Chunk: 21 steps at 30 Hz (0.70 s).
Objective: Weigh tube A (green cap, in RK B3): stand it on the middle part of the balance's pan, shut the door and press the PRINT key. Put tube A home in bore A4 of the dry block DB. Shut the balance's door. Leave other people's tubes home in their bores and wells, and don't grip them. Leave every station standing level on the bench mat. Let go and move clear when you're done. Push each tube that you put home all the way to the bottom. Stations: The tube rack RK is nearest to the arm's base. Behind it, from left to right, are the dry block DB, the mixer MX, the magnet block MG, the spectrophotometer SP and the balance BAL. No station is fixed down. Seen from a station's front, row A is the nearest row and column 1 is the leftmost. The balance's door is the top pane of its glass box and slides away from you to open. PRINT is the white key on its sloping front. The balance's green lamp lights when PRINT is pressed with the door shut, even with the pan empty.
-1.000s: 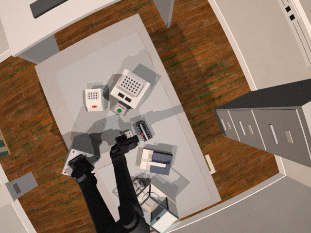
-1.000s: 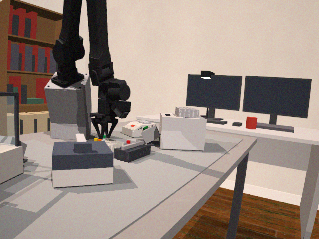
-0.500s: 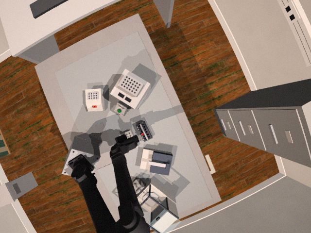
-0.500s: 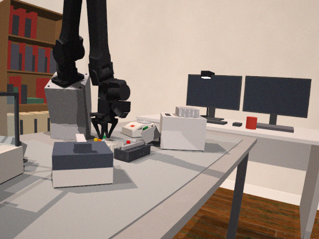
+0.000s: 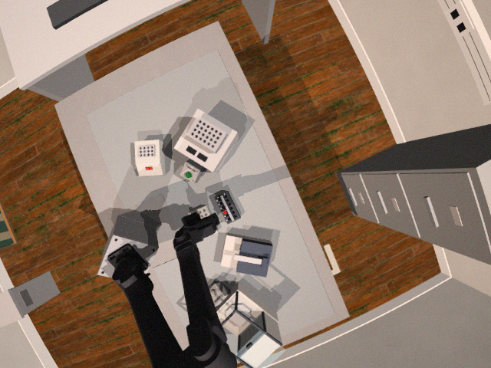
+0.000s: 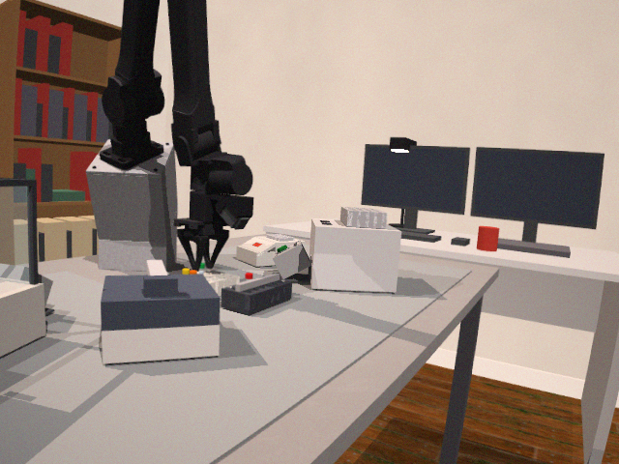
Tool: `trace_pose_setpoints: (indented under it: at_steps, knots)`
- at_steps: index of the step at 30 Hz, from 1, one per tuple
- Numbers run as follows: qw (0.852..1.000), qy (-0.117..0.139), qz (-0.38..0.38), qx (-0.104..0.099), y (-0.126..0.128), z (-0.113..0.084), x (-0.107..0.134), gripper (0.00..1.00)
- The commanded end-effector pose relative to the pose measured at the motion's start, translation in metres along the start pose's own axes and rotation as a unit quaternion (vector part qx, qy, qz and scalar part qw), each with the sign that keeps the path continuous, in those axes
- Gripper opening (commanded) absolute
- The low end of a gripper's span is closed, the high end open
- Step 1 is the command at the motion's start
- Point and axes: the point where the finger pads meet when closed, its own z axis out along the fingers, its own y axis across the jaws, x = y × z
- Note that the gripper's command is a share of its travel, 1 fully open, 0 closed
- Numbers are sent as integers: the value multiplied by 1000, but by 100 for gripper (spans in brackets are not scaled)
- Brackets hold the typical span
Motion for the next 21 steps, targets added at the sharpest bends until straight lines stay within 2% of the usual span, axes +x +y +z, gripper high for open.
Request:
trace_pose_setpoints:
  at_steps: [1, 8, 9, 13, 21]
  knots:
    - [1000, 3, -3, -1, 0, 0, 3, 36]
    - [1000, 3, -3, -1, 0, 0, 3, 36]
    - [1000, 3, -3, -1, 0, 0, 3, 9]
    - [1000, 8, -3, -1, -3, 4, 5, 9]
    - [1000, 3, -3, -1, -1, 0, 3, 9]
